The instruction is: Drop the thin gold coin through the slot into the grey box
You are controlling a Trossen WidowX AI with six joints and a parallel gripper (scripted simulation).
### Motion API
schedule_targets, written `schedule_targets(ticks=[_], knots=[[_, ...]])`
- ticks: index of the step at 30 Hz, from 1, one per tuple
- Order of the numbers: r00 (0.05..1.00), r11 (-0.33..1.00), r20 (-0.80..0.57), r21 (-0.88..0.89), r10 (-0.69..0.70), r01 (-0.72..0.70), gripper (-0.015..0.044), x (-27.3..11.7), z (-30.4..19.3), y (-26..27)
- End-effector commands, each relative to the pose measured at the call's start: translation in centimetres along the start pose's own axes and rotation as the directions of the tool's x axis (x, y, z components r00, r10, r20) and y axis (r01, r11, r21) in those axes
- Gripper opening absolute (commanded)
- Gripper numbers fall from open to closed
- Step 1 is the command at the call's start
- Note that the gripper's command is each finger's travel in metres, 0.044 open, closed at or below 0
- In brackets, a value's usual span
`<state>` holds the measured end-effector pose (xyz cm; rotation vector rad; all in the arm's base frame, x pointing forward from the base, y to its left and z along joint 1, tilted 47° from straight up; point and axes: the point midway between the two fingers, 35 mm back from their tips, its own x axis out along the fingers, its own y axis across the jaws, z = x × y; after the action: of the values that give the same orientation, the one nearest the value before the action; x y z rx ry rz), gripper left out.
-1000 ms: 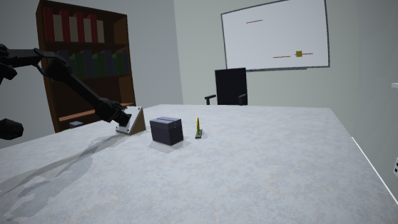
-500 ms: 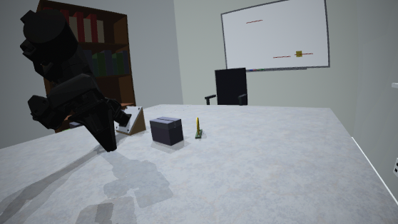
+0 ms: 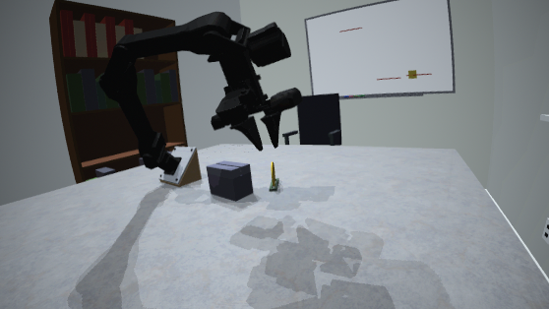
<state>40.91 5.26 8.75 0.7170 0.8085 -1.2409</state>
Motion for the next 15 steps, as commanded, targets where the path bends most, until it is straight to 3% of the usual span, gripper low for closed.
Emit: schedule_targets(ticks=[1, 8, 12, 15], knots=[[0.997, 0.991, 0.033, -0.116, -0.066, 0.069, 0.0161, 0.5, -4.3, -1.2], [0.963, 0.914, 0.214, -0.332, -0.167, 0.232, 0.0161, 0.9, -11.8, -4.8], [0.961, 0.911, 0.221, -0.338, -0.168, 0.237, 0.0161, 1.1, -12.0, -4.9], [0.961, 0.911, 0.222, -0.337, -0.168, 0.237, 0.0161, 3.6, -11.4, -5.2]])
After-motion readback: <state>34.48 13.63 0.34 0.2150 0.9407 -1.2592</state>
